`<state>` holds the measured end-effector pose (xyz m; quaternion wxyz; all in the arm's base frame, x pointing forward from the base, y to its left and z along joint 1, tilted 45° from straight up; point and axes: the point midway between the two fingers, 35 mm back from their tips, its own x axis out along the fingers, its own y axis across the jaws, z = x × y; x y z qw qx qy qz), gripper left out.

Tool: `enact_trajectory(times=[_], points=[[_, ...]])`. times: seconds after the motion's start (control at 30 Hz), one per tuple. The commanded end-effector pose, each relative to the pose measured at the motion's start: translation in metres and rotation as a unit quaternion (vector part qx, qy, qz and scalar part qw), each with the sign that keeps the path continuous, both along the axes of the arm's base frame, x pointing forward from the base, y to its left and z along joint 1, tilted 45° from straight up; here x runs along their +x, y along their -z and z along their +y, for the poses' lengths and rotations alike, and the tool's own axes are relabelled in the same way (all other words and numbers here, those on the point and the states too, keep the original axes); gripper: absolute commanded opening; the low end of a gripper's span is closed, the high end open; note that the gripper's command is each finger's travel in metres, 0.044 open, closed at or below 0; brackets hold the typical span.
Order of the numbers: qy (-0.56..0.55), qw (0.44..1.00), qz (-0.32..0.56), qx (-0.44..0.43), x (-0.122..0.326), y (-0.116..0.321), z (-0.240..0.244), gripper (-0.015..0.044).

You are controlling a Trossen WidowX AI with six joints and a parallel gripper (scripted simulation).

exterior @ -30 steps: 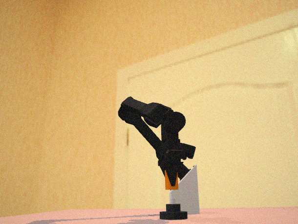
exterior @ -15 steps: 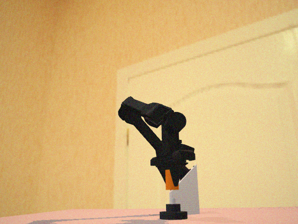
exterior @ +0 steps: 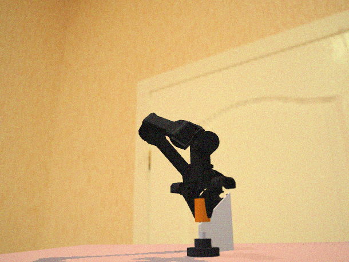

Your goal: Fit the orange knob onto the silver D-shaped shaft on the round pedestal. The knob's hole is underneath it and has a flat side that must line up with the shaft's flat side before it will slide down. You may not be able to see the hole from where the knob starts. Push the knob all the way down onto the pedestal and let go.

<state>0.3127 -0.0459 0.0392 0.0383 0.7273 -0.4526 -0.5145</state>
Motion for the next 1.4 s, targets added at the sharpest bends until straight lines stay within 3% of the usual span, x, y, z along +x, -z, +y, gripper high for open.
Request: enact_trajectory(times=[0.0,0.33,1.37], points=[[-0.041,0.998,0.037,-0.004,0.001,-0.001,0.0,0.0],[-0.124,0.985,0.119,-0.012,0.001,-0.003,-0.002,0.0],[-0.124,0.985,0.119,-0.012,0.002,0.015,-0.016,0.0]])
